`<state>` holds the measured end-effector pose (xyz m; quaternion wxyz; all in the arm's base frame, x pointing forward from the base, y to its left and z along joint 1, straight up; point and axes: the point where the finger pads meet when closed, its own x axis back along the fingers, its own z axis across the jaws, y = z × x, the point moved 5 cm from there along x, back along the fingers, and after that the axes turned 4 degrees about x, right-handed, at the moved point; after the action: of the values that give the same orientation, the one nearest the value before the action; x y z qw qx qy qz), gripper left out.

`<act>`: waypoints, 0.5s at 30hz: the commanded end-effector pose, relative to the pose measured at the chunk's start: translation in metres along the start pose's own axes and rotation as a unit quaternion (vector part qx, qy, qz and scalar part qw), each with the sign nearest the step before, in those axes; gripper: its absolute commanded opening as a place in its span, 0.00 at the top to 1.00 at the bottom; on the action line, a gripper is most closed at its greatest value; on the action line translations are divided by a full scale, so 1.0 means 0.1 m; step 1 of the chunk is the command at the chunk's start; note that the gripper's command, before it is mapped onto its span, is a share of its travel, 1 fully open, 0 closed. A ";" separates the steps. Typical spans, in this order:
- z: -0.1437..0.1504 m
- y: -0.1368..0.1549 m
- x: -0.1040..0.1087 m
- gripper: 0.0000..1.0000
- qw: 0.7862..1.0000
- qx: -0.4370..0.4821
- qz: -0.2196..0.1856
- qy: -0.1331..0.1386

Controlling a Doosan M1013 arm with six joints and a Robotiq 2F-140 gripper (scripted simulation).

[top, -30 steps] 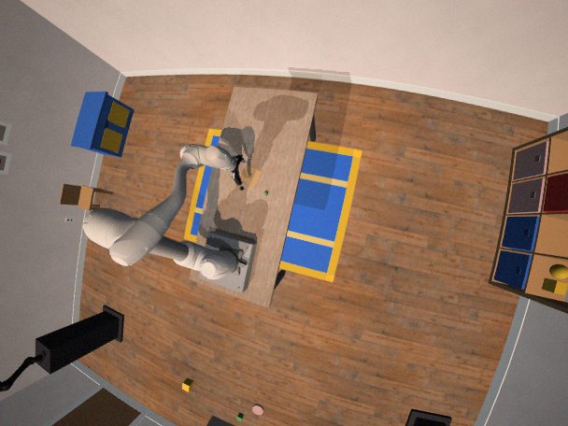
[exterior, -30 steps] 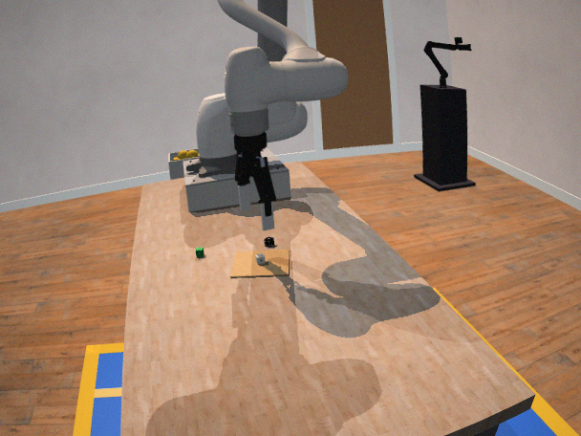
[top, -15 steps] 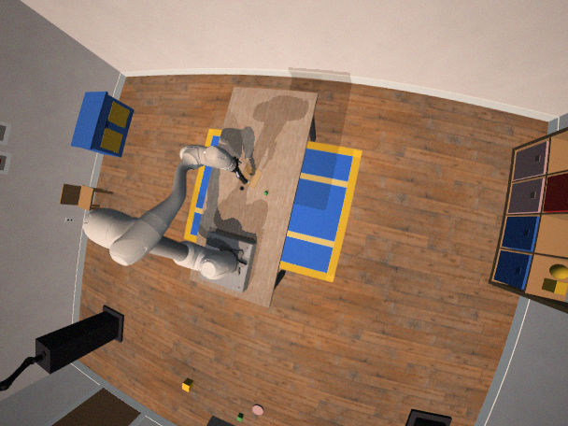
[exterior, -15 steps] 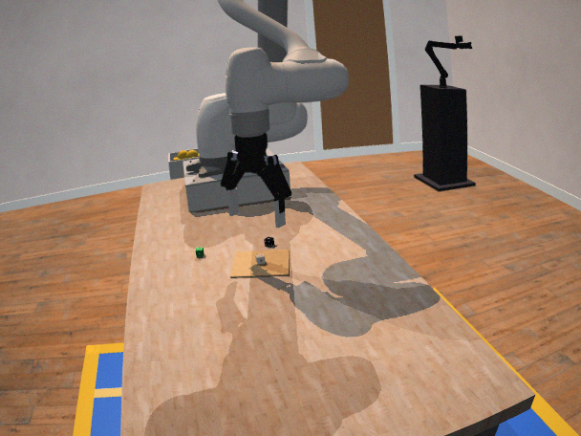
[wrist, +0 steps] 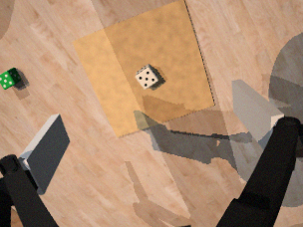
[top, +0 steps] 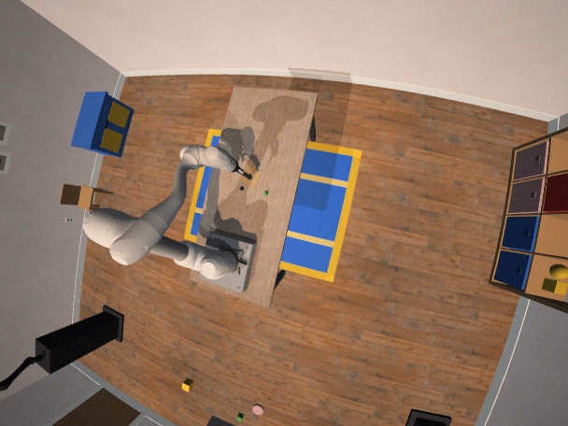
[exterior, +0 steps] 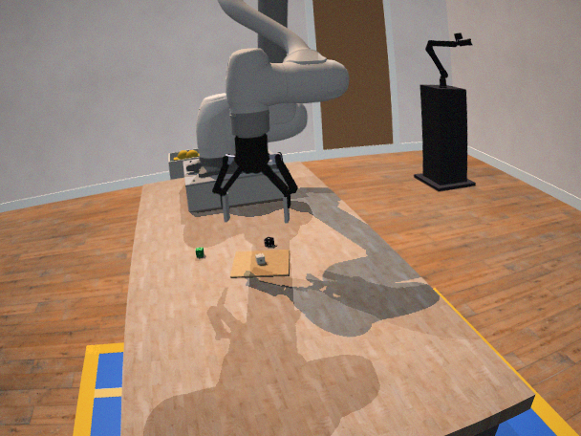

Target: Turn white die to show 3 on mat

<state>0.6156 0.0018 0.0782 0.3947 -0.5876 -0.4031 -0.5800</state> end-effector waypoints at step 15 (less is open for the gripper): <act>-0.01 0.00 -0.02 0.00 0.950 0.311 0.001 0.007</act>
<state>0.6156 0.0019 0.0762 0.5260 -0.4737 -0.5323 -0.4643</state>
